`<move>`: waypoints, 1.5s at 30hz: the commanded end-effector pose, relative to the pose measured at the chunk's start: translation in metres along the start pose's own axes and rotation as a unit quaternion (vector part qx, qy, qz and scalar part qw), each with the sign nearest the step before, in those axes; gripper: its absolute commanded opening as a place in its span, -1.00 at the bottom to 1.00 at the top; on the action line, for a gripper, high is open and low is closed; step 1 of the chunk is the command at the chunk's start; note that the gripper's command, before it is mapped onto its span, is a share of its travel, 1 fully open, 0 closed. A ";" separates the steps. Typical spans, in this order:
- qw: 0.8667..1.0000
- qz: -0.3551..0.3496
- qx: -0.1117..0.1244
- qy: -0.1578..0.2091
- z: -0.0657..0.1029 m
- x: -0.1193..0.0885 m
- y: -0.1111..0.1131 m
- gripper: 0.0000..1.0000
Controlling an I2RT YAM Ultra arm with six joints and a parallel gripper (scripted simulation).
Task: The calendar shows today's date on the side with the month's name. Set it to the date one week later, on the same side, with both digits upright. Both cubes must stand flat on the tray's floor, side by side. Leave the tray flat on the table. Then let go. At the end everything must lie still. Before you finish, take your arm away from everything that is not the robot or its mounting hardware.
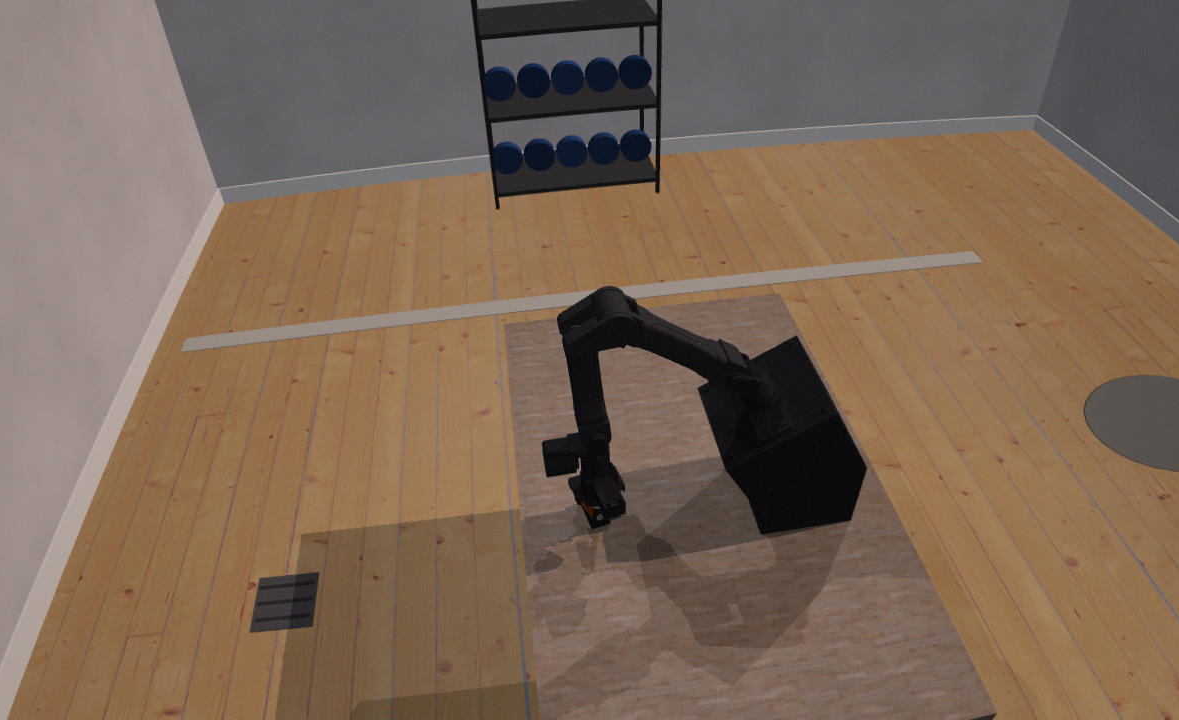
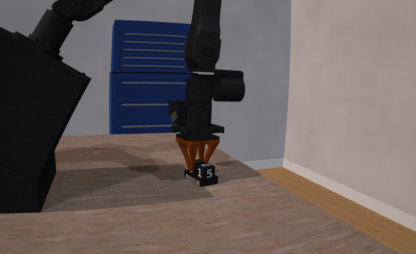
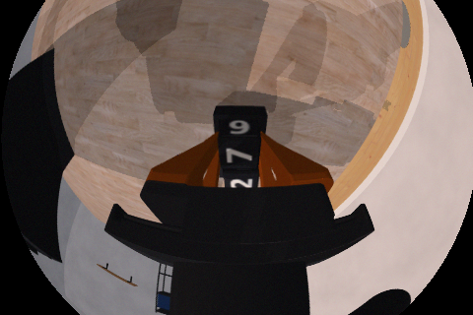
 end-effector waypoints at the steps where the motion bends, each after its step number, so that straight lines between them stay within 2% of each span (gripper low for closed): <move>1: 1.000 0.000 -0.005 0.001 0.002 -0.001 -0.003 -0.49; 21: 1.000 0.000 -0.005 0.001 0.005 -0.001 -0.003 -0.49; 25: 1.000 0.000 -0.005 0.001 0.019 -0.001 -0.003 -0.49; 27: 1.000 0.000 -0.005 0.001 0.019 -0.001 -0.003 -0.49; 36: 1.000 0.000 -0.005 0.001 0.078 -0.001 -0.002 -0.49; 39: 1.000 0.000 -0.006 0.001 0.093 -0.001 -0.002 -0.49; 45: 1.000 0.000 -0.006 0.001 0.101 -0.001 -0.002 -0.49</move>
Point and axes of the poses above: the point where the finger pads meet when closed, its own z axis back along the fingers, its own y axis across the jaws, x = y × z, the point moved 8 cm from there along z, back along the fingers, and after that the axes turned 8 degrees about z, right-handed, at the moved point
